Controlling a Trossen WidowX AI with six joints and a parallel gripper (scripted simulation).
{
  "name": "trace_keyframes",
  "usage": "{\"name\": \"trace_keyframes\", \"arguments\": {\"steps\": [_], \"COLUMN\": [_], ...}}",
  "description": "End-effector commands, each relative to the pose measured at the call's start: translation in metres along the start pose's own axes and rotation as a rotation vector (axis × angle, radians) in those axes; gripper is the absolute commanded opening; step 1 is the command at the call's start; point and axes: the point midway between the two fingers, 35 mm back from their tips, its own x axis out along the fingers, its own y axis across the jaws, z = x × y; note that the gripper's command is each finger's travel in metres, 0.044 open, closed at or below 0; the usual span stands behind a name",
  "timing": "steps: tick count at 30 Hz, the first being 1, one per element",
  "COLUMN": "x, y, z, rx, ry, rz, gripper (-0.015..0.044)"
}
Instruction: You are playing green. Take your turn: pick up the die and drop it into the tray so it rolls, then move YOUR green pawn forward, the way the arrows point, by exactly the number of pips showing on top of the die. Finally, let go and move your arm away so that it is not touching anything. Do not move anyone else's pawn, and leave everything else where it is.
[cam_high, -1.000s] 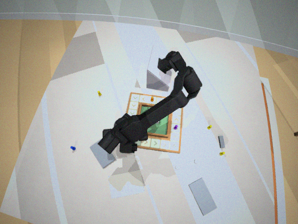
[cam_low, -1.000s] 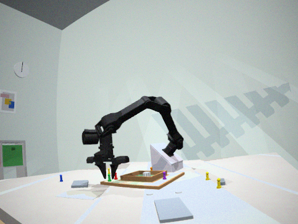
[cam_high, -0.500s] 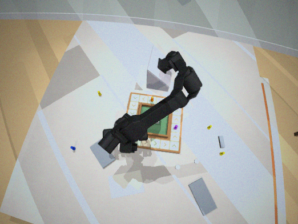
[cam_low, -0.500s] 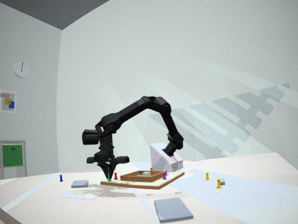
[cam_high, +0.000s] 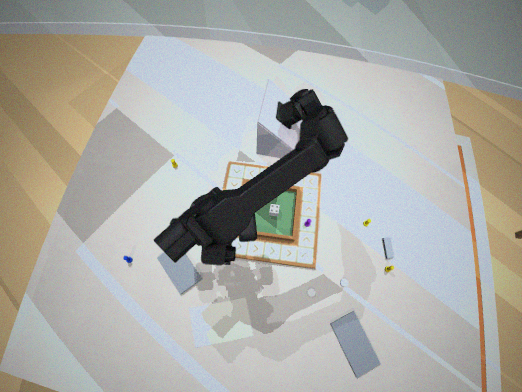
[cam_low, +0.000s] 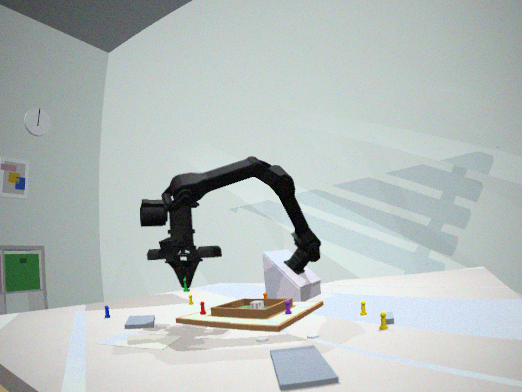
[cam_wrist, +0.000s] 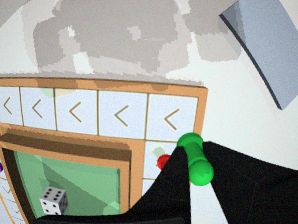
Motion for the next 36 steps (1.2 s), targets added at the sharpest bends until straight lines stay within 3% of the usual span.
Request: {"name": "trace_keyframes", "arguments": {"steps": [1, 11, 36], "x": [-0.022, -0.058, 0.001], "y": [-0.001, 0.002, 0.138], "z": [0.001, -0.003, 0.039], "rx": [-0.008, -0.008, -0.005], "ry": [-0.001, 0.0, -0.002], "rz": [-0.008, -0.007, -0.009], "gripper": [0.0, 0.0, 0.0]}}
